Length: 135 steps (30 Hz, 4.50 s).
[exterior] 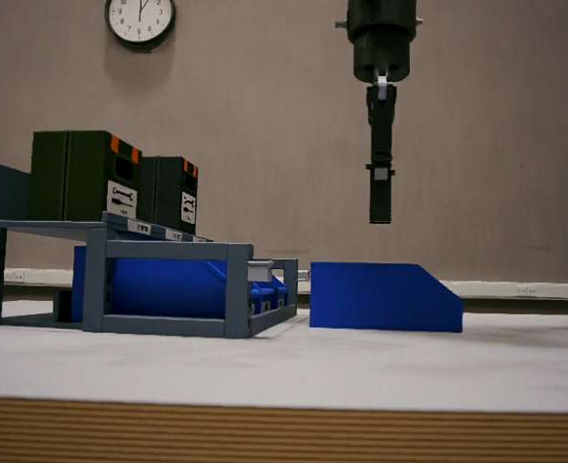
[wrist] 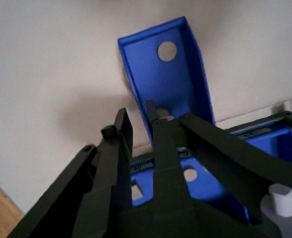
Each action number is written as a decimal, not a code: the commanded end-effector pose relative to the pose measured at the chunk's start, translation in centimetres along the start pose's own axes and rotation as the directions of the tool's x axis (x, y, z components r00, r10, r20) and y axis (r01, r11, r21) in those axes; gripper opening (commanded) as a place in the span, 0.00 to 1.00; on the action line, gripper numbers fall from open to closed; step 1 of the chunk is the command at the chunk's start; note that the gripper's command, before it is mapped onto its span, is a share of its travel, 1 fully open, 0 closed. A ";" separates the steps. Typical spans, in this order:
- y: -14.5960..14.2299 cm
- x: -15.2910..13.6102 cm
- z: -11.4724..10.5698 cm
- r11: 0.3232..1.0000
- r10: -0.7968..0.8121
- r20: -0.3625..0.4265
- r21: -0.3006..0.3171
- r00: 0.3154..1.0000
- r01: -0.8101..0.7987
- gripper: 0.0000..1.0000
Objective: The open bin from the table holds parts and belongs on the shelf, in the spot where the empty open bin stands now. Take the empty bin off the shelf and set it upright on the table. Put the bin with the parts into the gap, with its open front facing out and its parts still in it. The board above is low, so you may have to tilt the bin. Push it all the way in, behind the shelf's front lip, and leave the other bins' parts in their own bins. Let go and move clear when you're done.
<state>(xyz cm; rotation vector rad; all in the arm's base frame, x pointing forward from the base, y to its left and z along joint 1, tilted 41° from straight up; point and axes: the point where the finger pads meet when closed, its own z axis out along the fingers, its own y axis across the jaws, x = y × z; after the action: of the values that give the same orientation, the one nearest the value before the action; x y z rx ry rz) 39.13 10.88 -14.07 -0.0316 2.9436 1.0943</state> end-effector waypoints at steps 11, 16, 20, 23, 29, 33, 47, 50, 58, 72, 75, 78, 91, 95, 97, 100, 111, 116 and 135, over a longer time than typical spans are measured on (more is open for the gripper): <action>0.0 0.0 -1.0 1.000 0.000 0.001 0.001 1.000 0.000 0.24; 0.0 0.0 -1.2 1.000 0.000 0.001 0.001 1.000 0.000 0.24; 0.0 0.0 -1.3 1.000 0.000 0.001 0.001 1.000 0.000 0.24; 0.0 0.0 -1.3 1.000 0.000 0.001 0.001 1.000 0.000 0.24; 0.0 0.0 -1.4 1.000 0.000 0.001 0.001 1.000 0.000 0.24; 0.0 0.0 -1.4 1.000 0.000 0.001 0.001 1.000 0.000 0.10; 0.0 0.0 -1.4 1.000 0.000 0.001 0.001 1.000 0.000 0.10; 0.0 -0.1 -1.4 1.000 -0.002 0.001 0.001 1.000 0.002 0.10; 3.1 -3.9 -0.9 0.934 -0.356 -0.003 0.008 0.934 0.356 0.10; 15.6 -12.6 1.0 0.374 -0.927 -0.011 0.007 0.374 0.927 0.10; 17.8 -13.5 1.3 0.223 -0.975 -0.011 0.005 0.223 0.975 0.10; 18.0 -13.6 1.4 0.051 -0.999 -0.005 0.002 0.051 0.999 0.10; 18.0 -13.6 1.4 0.000 -1.000 -0.001 0.001 0.000 1.000 0.62; 18.0 -13.6 1.4 0.000 -1.000 -0.001 0.001 0.000 1.000 0.62; 18.0 -13.6 1.4 0.000 -1.000 -0.001 0.001 0.000 1.000 0.62; 18.0 -13.6 1.4 0.000 -1.000 -0.001 0.001 0.000 1.000 0.62; 18.0 -13.6 1.4 0.000 -1.000 -0.001 0.001 0.000 1.000 0.62; 18.0 -13.6 1.4 0.000 -1.000 -0.001 0.001 0.000 1.000 0.62; 18.0 -13.6 2.7 0.000 -1.000 -0.001 0.001 0.000 1.000 0.62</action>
<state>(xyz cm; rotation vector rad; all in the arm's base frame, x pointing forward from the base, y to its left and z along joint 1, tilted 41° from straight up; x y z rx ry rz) 52.29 26.43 -4.16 -1.8273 1.7887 0.6714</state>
